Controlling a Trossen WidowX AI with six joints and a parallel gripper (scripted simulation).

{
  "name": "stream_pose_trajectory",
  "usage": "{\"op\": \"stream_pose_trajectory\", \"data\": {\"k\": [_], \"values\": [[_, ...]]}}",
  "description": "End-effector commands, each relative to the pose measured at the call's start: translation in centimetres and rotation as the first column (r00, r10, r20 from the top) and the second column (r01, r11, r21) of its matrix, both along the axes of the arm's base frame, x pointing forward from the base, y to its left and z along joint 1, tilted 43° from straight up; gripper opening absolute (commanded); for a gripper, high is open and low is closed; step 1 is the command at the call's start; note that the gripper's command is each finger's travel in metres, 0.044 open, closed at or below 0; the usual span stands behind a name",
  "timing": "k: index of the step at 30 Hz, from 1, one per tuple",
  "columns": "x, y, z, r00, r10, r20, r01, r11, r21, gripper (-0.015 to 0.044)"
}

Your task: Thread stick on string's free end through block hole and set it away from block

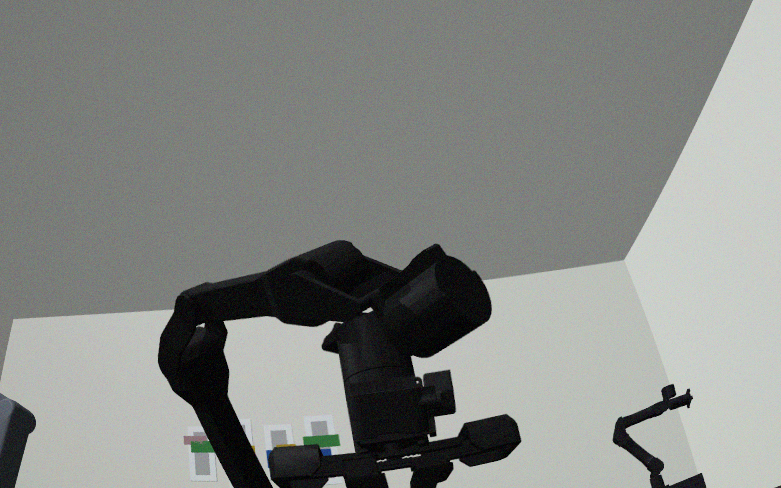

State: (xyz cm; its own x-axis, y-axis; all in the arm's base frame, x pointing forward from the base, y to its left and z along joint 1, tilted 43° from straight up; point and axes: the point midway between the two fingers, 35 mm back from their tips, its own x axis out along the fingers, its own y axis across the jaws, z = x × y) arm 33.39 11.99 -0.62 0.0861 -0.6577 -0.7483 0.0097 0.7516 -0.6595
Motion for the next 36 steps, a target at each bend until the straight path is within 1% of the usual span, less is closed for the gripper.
{"op": "stream_pose_trajectory", "data": {"k": [1,9,17,27,36], "values": [[0.4,-0.2,0.0,0.992,-0.096,0.083,0.096,0.995,0.008,0.0000],[1.1,-0.4,0.3,0.912,-0.311,0.266,0.303,0.950,0.072,0.0000],[1.9,-0.7,0.6,0.754,-0.504,0.421,0.479,0.861,0.172,0.0000],[2.8,-1.0,0.9,0.467,-0.688,0.555,0.632,0.699,0.334,0.0000],[3.6,-1.4,1.3,0.154,-0.782,0.604,0.691,0.522,0.500,0.0000]]}}
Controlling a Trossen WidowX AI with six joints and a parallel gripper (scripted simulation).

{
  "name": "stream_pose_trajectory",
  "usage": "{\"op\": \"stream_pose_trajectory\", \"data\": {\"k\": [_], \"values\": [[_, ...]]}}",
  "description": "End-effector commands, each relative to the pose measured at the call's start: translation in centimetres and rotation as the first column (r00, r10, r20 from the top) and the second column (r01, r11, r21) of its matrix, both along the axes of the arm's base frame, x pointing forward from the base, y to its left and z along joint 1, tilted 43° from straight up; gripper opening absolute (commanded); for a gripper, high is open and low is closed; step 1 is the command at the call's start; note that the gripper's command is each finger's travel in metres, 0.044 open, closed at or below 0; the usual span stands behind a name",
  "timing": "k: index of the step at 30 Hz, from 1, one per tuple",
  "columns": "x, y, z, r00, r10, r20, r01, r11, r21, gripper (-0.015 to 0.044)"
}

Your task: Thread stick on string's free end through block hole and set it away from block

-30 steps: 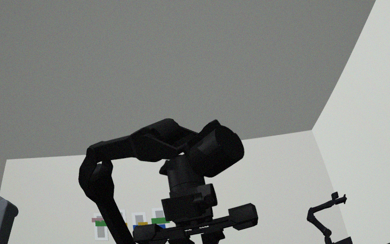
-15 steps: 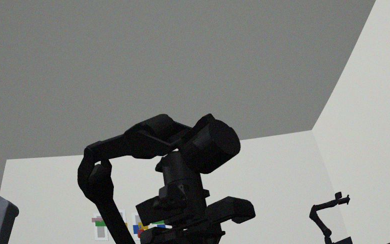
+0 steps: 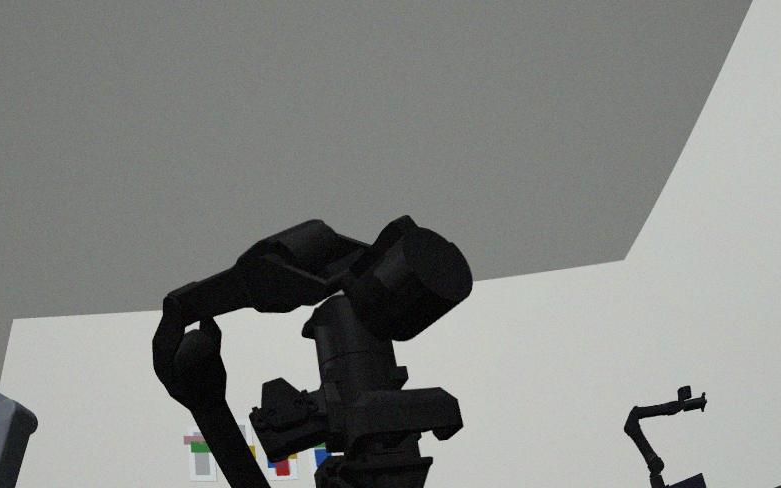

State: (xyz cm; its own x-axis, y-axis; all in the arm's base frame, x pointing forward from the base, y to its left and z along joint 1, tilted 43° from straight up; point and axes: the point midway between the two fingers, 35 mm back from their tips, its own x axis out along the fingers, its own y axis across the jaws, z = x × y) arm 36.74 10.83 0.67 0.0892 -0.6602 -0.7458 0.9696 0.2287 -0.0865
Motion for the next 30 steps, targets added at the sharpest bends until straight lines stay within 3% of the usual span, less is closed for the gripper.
{"op": "stream_pose_trajectory", "data": {"k": [1,10,19,25,30], "values": [[0.4,-0.3,0.0,0.992,-0.097,0.083,0.097,0.995,0.008,0.0000],[1.2,-0.7,0.4,0.896,-0.337,0.289,0.327,0.941,0.083,0.0000],[2.0,-1.1,0.7,0.703,-0.546,0.457,0.516,0.833,0.202,0.0000],[2.4,-1.4,0.9,0.535,-0.653,0.536,0.605,0.739,0.297,0.0000],[2.5,-1.4,0.9,0.515,-0.664,0.542,0.612,0.728,0.309,0.0000]]}}
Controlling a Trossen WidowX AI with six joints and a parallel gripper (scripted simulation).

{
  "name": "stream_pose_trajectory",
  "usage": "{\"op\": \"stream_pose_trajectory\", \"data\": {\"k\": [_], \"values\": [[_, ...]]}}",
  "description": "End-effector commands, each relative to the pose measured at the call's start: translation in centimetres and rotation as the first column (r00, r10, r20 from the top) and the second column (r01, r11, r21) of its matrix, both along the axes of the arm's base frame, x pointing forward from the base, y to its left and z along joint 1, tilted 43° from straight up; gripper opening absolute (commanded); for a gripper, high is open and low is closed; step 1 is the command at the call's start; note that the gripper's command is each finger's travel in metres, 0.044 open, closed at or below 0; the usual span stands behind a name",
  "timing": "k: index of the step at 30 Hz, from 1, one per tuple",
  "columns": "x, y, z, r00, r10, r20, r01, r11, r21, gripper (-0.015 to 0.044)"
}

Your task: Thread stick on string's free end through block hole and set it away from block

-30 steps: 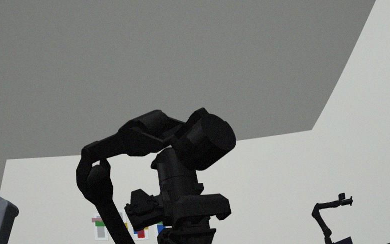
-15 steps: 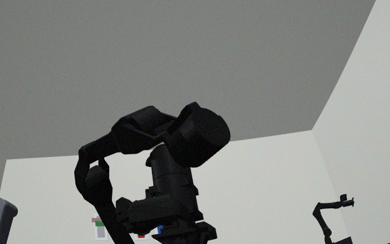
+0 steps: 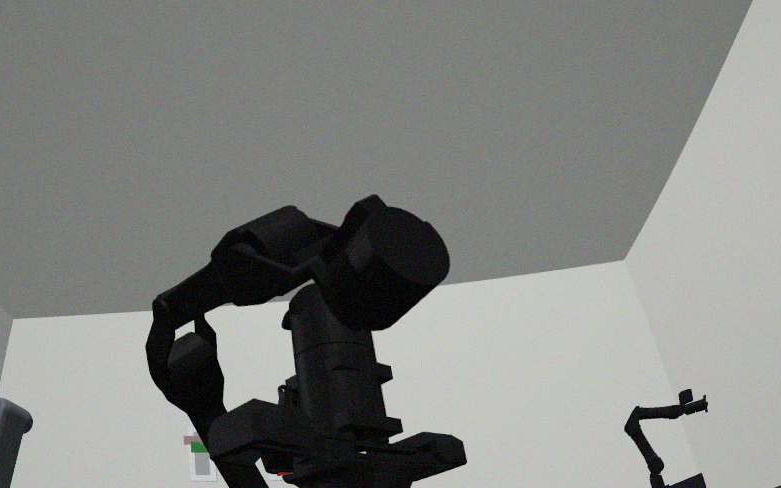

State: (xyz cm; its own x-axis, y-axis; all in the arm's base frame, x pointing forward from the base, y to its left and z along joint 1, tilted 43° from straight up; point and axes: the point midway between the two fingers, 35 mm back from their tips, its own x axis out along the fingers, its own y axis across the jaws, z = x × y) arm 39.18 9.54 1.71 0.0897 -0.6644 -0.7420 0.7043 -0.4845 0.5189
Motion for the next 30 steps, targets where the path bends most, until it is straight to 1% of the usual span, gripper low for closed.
{"op": "stream_pose_trajectory", "data": {"k": [1,30], "values": [[0.1,-0.1,-0.1,1.000,-0.014,0.012,0.014,1.000,-0.004,0.0000],[2.9,2.0,-1.3,1.000,-0.013,0.014,0.013,1.000,-0.002,0.0000]]}}
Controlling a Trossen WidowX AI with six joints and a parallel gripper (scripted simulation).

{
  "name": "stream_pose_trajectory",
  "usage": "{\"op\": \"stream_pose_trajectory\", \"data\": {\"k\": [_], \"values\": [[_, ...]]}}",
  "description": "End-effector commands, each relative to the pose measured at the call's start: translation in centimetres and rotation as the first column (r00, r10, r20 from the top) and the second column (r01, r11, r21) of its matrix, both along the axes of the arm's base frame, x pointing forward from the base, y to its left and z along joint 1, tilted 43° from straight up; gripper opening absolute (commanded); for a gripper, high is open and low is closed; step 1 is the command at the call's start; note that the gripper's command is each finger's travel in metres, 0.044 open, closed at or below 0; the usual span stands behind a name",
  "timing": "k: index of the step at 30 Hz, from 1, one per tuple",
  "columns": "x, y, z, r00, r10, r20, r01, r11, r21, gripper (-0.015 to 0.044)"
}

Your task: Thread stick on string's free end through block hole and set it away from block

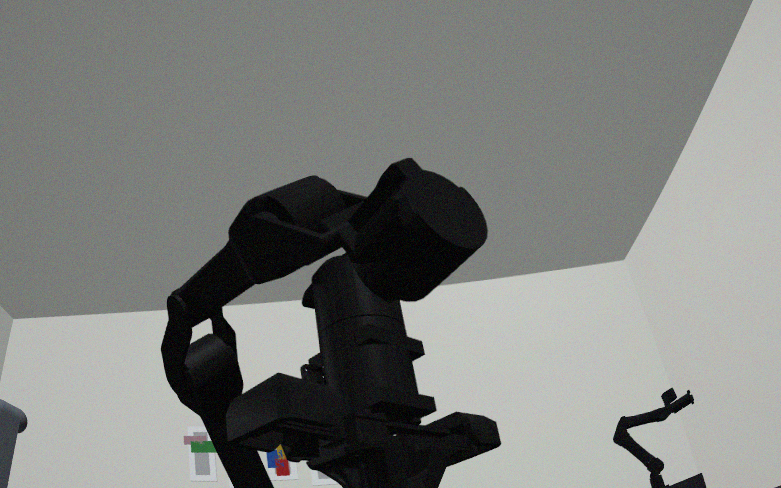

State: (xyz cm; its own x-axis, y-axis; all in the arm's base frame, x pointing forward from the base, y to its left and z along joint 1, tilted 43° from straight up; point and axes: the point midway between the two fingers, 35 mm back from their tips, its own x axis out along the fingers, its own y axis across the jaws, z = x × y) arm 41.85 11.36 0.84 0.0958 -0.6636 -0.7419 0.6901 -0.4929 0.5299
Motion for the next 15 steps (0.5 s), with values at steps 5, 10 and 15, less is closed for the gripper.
{"op": "stream_pose_trajectory", "data": {"k": [5,10,15], "values": [[0.6,0.5,-0.7,1.000,-0.003,-0.003,0.003,1.000,-0.004,0.0000],[1.1,0.8,-1.0,1.000,-0.003,-0.003,0.003,1.000,-0.003,0.0000],[1.5,1.2,-1.3,1.000,-0.002,-0.002,0.002,1.000,-0.003,0.0000]]}}
